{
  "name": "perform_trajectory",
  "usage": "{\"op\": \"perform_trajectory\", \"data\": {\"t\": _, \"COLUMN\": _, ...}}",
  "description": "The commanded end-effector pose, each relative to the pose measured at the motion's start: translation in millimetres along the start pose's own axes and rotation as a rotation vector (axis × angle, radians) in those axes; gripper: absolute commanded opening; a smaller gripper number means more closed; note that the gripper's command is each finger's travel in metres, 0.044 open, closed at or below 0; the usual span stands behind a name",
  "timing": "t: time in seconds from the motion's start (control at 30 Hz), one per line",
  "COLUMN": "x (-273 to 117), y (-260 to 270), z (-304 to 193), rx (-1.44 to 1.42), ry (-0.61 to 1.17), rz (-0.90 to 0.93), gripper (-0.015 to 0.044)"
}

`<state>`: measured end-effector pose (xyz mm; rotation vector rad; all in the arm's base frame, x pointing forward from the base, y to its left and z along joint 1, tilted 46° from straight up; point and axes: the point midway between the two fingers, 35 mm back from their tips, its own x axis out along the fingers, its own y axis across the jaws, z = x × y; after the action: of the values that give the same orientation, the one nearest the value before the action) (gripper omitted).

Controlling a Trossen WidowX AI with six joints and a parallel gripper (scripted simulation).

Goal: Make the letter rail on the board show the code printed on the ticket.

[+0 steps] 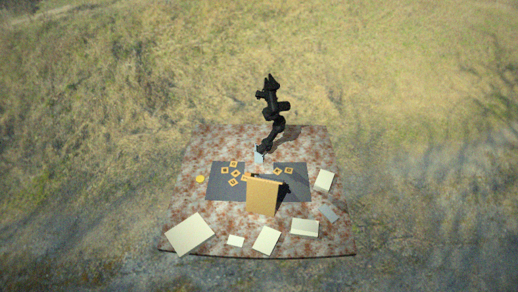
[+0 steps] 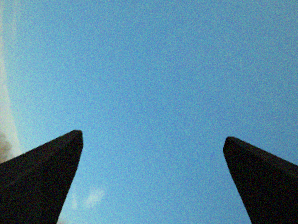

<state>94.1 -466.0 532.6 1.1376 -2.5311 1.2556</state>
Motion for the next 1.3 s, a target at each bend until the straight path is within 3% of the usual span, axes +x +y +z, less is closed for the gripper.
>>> {"op": "perform_trajectory", "data": {"t": 0.0, "x": -1.1, "y": -1.4, "z": -0.9, "rx": -0.010, "ry": -0.003, "rz": -0.007, "gripper": 0.0426}}
{"op": "perform_trajectory", "data": {"t": 0.33, "x": -74.9, "y": -54.8, "z": -45.0, "rx": -0.517, "ry": -0.083, "rz": -0.442, "gripper": 0.0440}}
{"op": "perform_trajectory", "data": {"t": 0.63, "x": -166.1, "y": -56.2, "z": -75.5, "rx": -0.913, "ry": -0.018, "rz": -0.934, "gripper": 0.0440}}
{"op": "perform_trajectory", "data": {"t": 0.93, "x": -267.4, "y": -3.9, "z": -93.4, "rx": -1.178, "ry": 0.210, "rz": -1.463, "gripper": 0.0440}}
{"op": "perform_trajectory", "data": {"t": 1.27, "x": -373.3, "y": 105.6, "z": -99.3, "rx": -1.248, "ry": 0.652, "rz": -2.012, "gripper": 0.0440}}
